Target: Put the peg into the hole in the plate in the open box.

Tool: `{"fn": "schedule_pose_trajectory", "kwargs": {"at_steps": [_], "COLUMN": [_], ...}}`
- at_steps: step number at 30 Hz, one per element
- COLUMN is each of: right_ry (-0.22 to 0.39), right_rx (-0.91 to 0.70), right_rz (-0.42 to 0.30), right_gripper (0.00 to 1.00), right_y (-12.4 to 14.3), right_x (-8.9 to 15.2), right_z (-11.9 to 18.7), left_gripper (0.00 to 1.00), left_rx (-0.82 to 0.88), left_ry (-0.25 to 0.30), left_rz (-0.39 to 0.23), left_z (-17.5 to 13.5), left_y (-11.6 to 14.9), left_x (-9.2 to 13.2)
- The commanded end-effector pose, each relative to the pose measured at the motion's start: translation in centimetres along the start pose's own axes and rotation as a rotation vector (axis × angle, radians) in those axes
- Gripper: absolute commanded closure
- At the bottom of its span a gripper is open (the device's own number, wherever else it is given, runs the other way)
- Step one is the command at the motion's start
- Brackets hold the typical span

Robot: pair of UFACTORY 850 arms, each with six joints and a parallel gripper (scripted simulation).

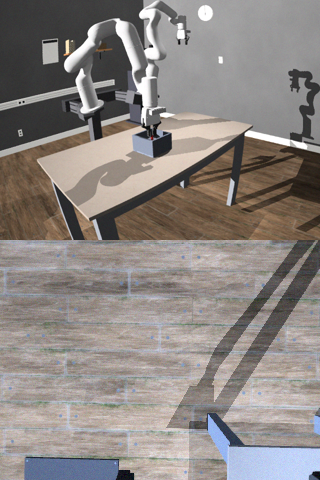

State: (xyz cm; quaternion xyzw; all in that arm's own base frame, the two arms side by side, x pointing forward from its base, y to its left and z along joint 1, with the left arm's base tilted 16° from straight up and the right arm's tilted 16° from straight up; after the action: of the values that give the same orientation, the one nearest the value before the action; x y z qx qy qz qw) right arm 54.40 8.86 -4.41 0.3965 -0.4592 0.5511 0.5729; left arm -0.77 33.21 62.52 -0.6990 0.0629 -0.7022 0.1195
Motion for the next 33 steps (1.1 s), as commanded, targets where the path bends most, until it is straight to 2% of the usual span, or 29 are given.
{"fn": "schedule_pose_trajectory", "kwargs": {"at_steps": [1,22,27,33], "right_ry": [-0.009,-0.009,-0.009,-0.009], "right_rx": [0.009,0.009,0.009,0.009], "right_rz": [0.003,0.003,0.004,0.004], "right_gripper": [0.71,0.71,0.71,0.71], "right_y": [-0.1,-0.1,-0.1,-0.1], "right_x": [0.5,1.1,2.4,5.2], "right_z": [-0.2,-0.2,-0.2,-0.2], "left_gripper": [0.0,0.0,0.0,0.0], "left_rx": [-0.005,-0.005,-0.005,-0.005], "left_ry": [0.001,0.001,0.001,0.001], "left_rz": [0.011,0.011,0.011,0.011], "left_z": [0.0,0.0,0.0,0.0], "left_y": [-0.2,-0.2,-0.2,-0.2], "left_x": [0.1,0.1,0.1,0.1]}}
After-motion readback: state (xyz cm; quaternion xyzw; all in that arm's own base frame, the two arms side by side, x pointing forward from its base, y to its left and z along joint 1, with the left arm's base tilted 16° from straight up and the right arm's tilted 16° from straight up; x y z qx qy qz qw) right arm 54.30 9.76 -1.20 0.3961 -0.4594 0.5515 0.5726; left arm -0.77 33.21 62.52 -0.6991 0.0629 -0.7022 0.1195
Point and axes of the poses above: on each arm, the point where the finger pads meet when closed, its own x axis back along the fingers, its own z axis across the jaws, y = z × x, the point moved 6 cm from there along x, back along the fingers, and after that the axes turned 3 degrees about x, right-handed, at the moved point
